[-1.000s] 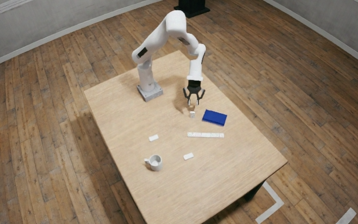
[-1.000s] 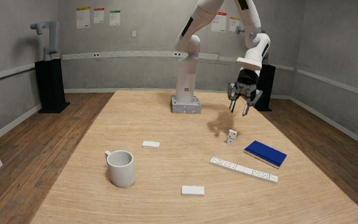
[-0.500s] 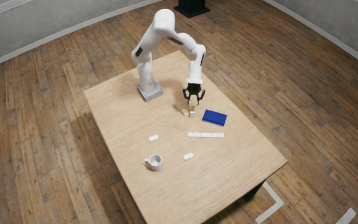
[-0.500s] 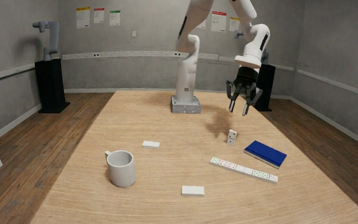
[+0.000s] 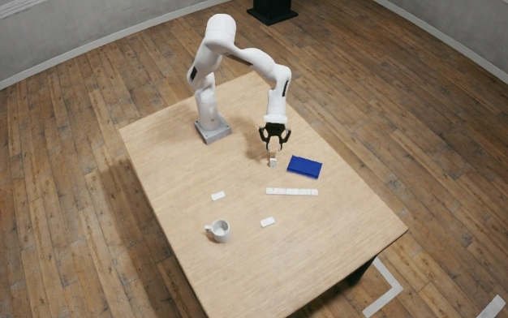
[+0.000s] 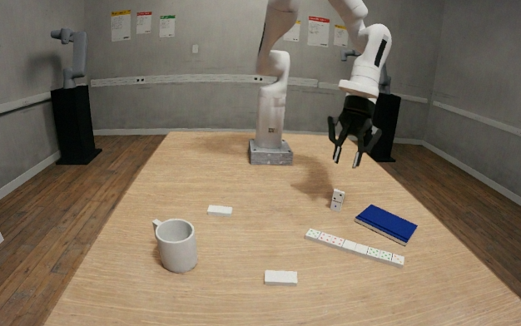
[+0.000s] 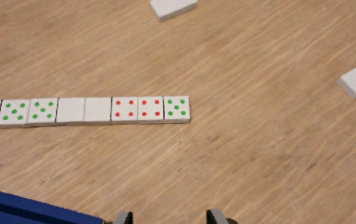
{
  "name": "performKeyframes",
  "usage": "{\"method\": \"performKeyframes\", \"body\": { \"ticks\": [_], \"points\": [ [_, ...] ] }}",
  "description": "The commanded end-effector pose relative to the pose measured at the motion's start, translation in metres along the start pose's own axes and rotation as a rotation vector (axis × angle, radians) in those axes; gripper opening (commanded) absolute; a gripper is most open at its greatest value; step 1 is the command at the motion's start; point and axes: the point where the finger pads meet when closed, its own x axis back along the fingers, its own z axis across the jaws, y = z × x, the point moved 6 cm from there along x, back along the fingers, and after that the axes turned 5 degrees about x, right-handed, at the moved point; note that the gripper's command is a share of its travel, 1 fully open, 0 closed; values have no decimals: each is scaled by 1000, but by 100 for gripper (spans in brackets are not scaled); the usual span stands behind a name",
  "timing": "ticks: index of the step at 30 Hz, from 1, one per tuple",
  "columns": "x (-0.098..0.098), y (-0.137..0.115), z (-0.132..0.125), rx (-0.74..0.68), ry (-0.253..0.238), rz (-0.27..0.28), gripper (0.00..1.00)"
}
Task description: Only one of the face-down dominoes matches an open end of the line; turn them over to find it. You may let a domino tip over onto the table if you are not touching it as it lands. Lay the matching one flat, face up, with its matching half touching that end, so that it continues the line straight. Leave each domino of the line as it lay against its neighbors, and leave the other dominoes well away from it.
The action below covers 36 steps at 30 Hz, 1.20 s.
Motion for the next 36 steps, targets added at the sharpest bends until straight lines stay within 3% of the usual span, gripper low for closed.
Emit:
{"method": "performKeyframes", "body": {
  "ticks": [1, 36],
  "points": [
    [0, -7, 0, -14, -7, -37, 49],
    [-6, -29, 2, -3, -45, -307, 49]
  ]
}}
